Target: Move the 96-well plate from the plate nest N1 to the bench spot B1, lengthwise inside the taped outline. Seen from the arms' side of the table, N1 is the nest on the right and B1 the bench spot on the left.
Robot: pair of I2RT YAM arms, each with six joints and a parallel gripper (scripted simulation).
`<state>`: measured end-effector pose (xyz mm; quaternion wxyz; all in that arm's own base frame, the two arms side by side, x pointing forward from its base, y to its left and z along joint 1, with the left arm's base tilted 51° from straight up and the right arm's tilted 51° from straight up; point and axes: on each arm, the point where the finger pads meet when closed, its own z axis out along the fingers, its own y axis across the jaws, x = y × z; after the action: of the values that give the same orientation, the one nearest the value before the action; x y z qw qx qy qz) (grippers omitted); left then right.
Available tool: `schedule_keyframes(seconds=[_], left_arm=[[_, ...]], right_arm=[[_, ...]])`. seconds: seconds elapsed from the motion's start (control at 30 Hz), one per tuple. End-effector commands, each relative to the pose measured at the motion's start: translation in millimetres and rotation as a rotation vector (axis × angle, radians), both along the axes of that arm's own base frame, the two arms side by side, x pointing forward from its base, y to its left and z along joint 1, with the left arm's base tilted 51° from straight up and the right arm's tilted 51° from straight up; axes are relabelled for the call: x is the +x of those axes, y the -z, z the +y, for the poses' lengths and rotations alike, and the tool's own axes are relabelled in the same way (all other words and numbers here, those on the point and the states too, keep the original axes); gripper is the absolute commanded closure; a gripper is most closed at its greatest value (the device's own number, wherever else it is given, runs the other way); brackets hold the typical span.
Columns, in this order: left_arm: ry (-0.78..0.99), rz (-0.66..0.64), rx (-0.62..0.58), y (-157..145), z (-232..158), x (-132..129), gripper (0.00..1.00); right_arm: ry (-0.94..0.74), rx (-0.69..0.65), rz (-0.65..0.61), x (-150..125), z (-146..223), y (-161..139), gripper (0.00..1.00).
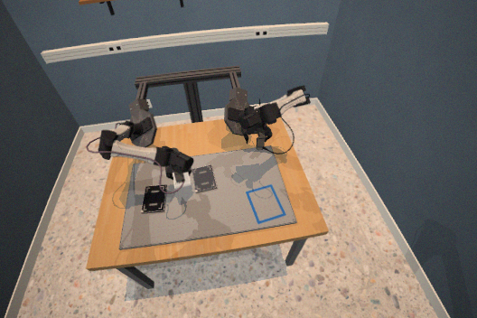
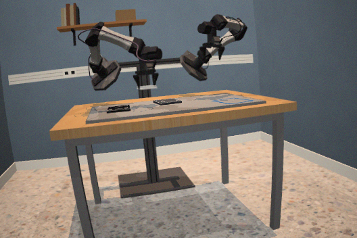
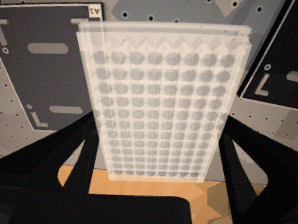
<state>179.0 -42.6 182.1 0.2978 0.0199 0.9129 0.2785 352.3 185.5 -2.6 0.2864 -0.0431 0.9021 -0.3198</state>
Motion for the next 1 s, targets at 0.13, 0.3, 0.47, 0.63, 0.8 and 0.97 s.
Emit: schedule_keyframes(seconds=[0.13, 0.3, 0.47, 0.63, 0.8, 0.97], left_arm=[[-0.048, -0.017, 0.052, -7.7, -1.2, 0.1, 0.0], [-0.048, -0.017, 0.052, -7.7, -1.2, 0.1, 0.0], [-0.048, -0.017, 0.052, -7.7, -1.2, 0.1, 0.0], [-0.048, -0.017, 0.052, -7.7, -1.2, 0.1, 0.0], [-0.048, -0.017, 0.052, -7.7, -1.2, 0.1, 0.0], [-0.048, -0.017, 0.052, -7.7, -1.2, 0.1, 0.0]], right_arm=[[-0.01, 0.004, 0.0, -6.5, 22.9, 11.7, 1.0], [-0.01, 0.006, 0.003, -8.4, 35.3, 23.8, 1.0], [-0.011, 0.005, 0.003, -9.9, 47.4, 35.5, 1.0], [-0.012, 0.003, 0.001, -10.5, 54.5, 42.0, 1.0], [-0.012, 0.005, 0.003, -12.4, 66.8, 54.1, 1.0], [-0.012, 0.004, 0.003, -14.0, 78.8, 65.7, 1.0]])
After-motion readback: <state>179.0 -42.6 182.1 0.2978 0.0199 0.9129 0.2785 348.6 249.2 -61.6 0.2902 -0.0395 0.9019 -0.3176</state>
